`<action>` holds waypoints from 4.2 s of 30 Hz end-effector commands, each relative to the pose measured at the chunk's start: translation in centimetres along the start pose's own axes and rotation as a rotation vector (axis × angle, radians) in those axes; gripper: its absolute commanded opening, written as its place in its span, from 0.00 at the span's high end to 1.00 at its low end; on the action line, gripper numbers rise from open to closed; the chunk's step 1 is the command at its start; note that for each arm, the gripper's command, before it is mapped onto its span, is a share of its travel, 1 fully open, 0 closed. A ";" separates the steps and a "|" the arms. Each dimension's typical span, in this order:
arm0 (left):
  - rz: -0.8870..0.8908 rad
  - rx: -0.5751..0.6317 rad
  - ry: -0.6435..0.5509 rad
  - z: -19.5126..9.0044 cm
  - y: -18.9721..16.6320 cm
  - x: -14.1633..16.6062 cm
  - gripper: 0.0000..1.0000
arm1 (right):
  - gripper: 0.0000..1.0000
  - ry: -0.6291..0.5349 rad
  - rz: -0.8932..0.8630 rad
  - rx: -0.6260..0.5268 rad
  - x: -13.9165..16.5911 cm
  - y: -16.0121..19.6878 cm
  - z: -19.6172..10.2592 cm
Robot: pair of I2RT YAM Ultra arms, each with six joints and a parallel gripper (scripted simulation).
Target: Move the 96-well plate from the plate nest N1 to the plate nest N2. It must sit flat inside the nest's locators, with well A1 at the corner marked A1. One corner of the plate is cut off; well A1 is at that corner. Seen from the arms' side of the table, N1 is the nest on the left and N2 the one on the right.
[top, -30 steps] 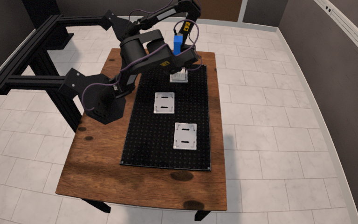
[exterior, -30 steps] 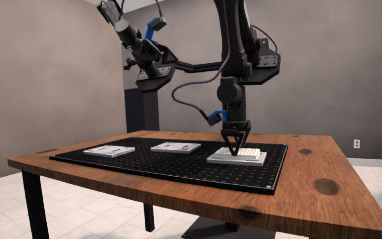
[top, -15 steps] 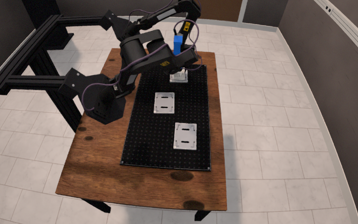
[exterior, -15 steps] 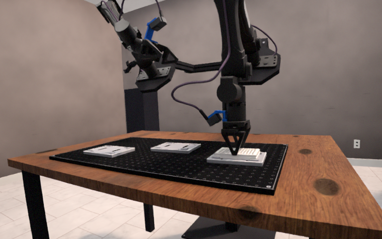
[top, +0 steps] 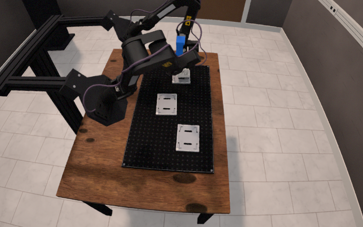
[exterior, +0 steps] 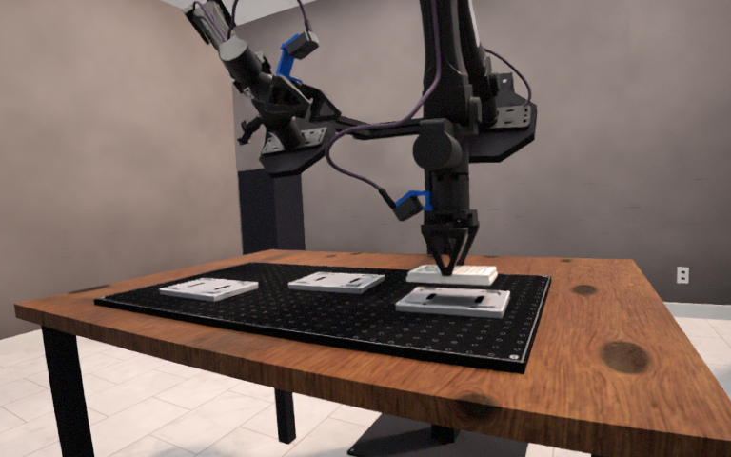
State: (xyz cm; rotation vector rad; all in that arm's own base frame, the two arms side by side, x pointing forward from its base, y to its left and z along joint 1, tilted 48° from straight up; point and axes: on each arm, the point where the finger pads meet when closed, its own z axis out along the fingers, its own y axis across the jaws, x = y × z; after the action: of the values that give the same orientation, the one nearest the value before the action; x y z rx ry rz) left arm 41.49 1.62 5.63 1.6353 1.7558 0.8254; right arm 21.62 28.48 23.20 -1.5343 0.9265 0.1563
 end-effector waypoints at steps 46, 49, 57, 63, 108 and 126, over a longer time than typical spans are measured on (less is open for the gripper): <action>-0.101 0.026 0.108 -0.3 -4.3 -8.4 0.22 | 0.00 0.337 0.871 1.177 27.3 -14.0 -19.0; -0.075 0.036 0.084 -0.4 -5.9 -12.9 0.22 | 0.00 0.338 0.871 1.177 27.3 -14.0 -19.0; -0.029 0.048 0.046 -0.9 -8.4 -20.3 0.22 | 0.00 0.339 0.871 1.177 27.3 -14.0 -19.0; -0.008 0.046 0.022 -1.0 -9.7 -24.9 0.22 | 0.00 0.339 0.871 1.177 27.3 -14.0 -19.0; -0.007 0.028 -0.013 0.4 -9.9 -27.1 0.22 | 0.00 0.339 0.871 1.177 27.3 -14.0 -19.0; -0.004 0.025 -0.028 3.4 -9.8 -27.6 0.22 | 0.00 0.339 0.871 1.177 27.3 -14.0 -19.0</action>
State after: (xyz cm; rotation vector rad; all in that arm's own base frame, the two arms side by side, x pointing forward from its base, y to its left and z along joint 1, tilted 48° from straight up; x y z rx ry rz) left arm 38.81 -25.04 -3.90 1.6578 1.7860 0.8017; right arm 40.85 -1.66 22.51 -0.0287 1.5214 -0.0424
